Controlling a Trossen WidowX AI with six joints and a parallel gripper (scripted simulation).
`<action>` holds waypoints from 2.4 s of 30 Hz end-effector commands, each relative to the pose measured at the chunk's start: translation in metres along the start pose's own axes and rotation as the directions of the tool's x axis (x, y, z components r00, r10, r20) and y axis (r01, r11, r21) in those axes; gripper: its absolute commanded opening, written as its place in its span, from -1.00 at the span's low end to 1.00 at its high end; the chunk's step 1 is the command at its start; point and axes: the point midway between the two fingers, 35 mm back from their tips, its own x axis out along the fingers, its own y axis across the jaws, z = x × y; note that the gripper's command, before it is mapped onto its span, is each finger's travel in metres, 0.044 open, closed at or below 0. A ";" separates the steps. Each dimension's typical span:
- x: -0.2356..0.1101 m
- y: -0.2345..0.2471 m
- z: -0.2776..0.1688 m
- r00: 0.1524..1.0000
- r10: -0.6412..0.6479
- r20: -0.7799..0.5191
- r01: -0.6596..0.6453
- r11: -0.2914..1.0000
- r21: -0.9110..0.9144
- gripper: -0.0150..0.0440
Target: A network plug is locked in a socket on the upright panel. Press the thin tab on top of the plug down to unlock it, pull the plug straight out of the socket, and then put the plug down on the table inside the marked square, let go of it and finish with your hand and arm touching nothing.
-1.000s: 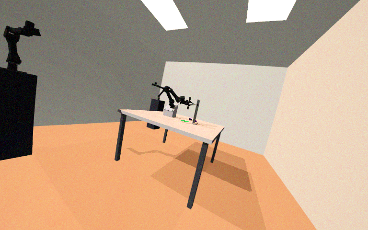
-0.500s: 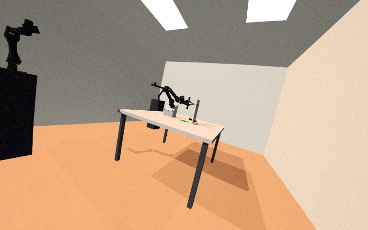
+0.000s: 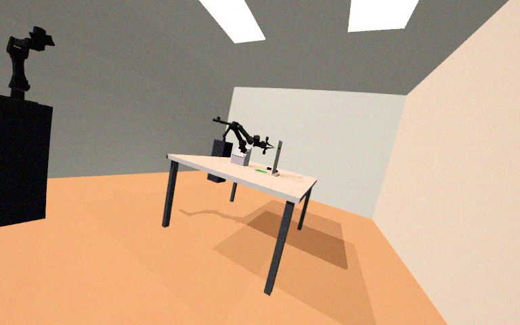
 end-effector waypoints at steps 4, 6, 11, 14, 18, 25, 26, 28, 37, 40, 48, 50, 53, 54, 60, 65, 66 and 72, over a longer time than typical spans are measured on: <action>-0.004 -0.001 -0.002 1.000 0.000 -0.006 0.000 1.000 -0.003 -0.49; -0.005 -0.001 -0.002 1.000 0.000 -0.006 0.000 1.000 -0.003 -0.49; -0.007 -0.001 -0.002 1.000 0.000 -0.006 0.000 1.000 -0.003 -0.49; -0.008 -0.001 -0.002 1.000 0.000 -0.006 0.000 1.000 -0.003 -0.49; -0.009 -0.001 -0.002 1.000 0.000 -0.006 0.000 1.000 -0.003 -0.49; -0.012 -0.001 -0.002 1.000 0.000 -0.006 0.000 1.000 -0.003 -0.49; -0.013 -0.001 -0.002 1.000 0.000 -0.006 0.000 1.000 -0.003 -0.49; -0.014 -0.001 -0.002 1.000 0.000 -0.006 0.000 1.000 -0.003 -0.49; -0.017 -0.001 -0.002 1.000 0.000 -0.006 0.000 1.000 -0.003 -0.49; -0.018 -0.001 -0.002 1.000 0.000 -0.006 0.000 1.000 -0.003 -0.49; -0.021 -0.001 -0.002 1.000 0.000 -0.007 0.000 1.000 -0.003 -0.49; -0.022 -0.001 -0.002 1.000 0.000 -0.007 0.000 1.000 -0.003 -0.49; -0.023 -0.001 -0.002 1.000 0.000 -0.007 0.000 1.000 -0.003 -0.49; -0.024 -0.001 -0.002 1.000 0.000 -0.007 0.000 1.000 -0.003 -0.49; -0.024 0.012 -0.004 1.000 -0.002 -0.003 0.002 1.000 0.000 -0.49; -0.027 0.026 -0.008 1.000 -0.002 -0.005 0.002 1.000 0.000 -0.49; -0.028 0.028 -0.009 1.000 -0.002 -0.006 0.002 1.000 0.000 -0.49; -0.033 0.044 -0.014 1.000 -0.001 -0.007 0.001 1.000 0.000 -0.49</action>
